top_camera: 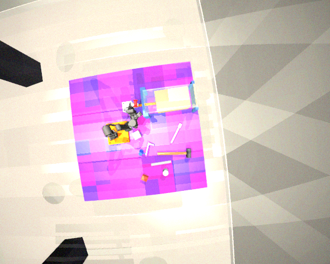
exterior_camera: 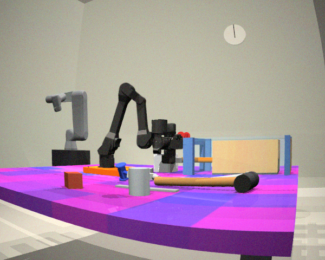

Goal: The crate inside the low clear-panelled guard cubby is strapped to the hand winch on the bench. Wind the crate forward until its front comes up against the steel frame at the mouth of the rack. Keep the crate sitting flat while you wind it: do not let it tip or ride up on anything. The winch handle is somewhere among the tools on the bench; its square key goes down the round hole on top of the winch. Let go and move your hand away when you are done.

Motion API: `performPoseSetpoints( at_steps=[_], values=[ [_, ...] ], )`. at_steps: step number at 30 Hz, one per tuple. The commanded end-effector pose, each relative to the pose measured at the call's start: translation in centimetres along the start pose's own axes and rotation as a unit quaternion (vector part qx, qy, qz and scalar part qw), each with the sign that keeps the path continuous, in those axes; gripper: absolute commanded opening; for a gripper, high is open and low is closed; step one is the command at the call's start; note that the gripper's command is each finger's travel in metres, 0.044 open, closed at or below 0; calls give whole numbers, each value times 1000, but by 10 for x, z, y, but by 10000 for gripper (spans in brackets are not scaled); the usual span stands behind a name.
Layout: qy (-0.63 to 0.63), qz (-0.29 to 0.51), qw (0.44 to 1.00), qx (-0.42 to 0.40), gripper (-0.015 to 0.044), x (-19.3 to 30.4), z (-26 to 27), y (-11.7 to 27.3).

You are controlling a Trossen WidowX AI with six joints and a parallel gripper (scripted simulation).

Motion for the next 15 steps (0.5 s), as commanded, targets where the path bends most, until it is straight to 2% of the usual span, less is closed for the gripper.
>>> performPoseSetpoints(
  at_steps=[1, 15],
  values=[
    [1, 0, 1000, 0, 240, 0, 1, 0],
    [0, 0, 1000, 0, 240, -1, -7, 0]
  ],
)
Point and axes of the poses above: the point midway between the two fingers, 35 mm back from their tips, its own y axis back along the fingers, its own z axis across the jaws, x = y × z, the point moved 9 cm from there along y, back along the fingers, and after that the axes turned 4 degrees about -y, right-handed, at the moved point
